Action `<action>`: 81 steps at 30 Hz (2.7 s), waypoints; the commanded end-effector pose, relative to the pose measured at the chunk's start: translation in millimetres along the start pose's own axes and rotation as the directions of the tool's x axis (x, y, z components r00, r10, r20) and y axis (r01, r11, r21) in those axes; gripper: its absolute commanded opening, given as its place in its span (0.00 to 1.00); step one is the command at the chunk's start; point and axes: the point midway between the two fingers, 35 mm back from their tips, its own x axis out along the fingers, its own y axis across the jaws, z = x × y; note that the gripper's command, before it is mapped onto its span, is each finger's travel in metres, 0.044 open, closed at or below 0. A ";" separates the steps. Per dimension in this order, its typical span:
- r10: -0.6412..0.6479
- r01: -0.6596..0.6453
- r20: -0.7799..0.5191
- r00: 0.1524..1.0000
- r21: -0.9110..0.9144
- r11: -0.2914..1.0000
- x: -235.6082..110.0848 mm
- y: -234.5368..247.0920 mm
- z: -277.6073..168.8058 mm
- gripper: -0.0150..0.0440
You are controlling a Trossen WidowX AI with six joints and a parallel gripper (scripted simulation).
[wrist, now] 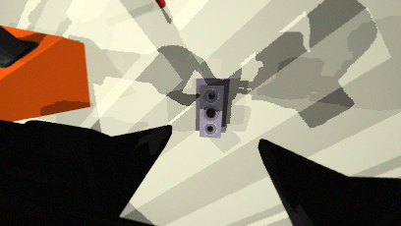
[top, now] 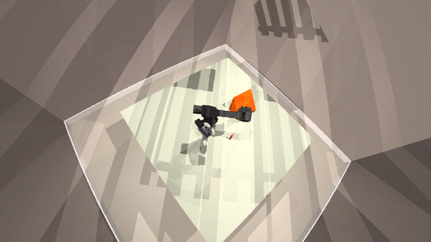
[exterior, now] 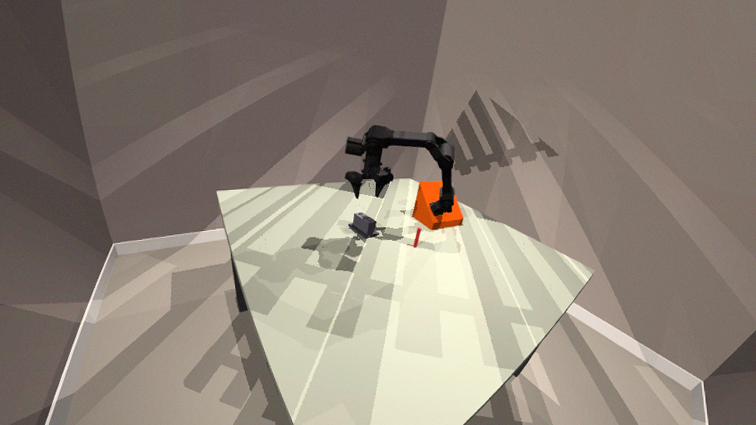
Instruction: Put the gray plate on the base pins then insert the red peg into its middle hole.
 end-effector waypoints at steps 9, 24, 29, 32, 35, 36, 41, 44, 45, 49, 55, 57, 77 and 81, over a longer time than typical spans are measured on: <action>0.010 -0.006 0.001 1.000 0.827 0.562 -11.2 31.5 80.7 1.00; 0.012 0.000 0.004 1.000 0.951 -0.310 -10.0 76.7 143.6 1.00; 0.012 0.002 0.006 1.000 0.851 -0.526 -8.0 90.7 157.7 1.00; 0.013 0.003 0.007 1.000 0.767 -0.642 -6.4 99.5 165.8 1.00; 0.013 0.004 0.008 1.000 0.667 -0.745 -4.7 108.3 173.1 1.00; 0.013 0.005 0.008 1.000 0.630 -0.776 -4.1 111.0 175.2 1.00; 0.014 0.008 0.010 1.000 0.451 -0.892 -1.9 120.8 182.8 1.00; 0.014 0.008 0.010 1.000 0.449 -0.893 -1.9 120.9 182.9 1.00; 0.014 0.008 0.010 1.000 0.449 -0.893 -1.9 120.9 182.9 1.00; 0.014 0.008 0.010 1.000 0.449 -0.893 -1.9 121.3 183.5 1.00; 0.014 0.008 0.010 1.000 0.449 -0.893 -1.9 121.3 183.5 1.00; 0.014 0.008 0.010 1.000 0.449 -0.893 -1.9 121.8 184.2 1.00; 0.012 0.006 0.011 1.000 0.450 -0.893 46.8 123.3 186.4 1.00; 0.012 0.007 0.010 1.000 0.450 -0.893 52.2 122.9 186.2 1.00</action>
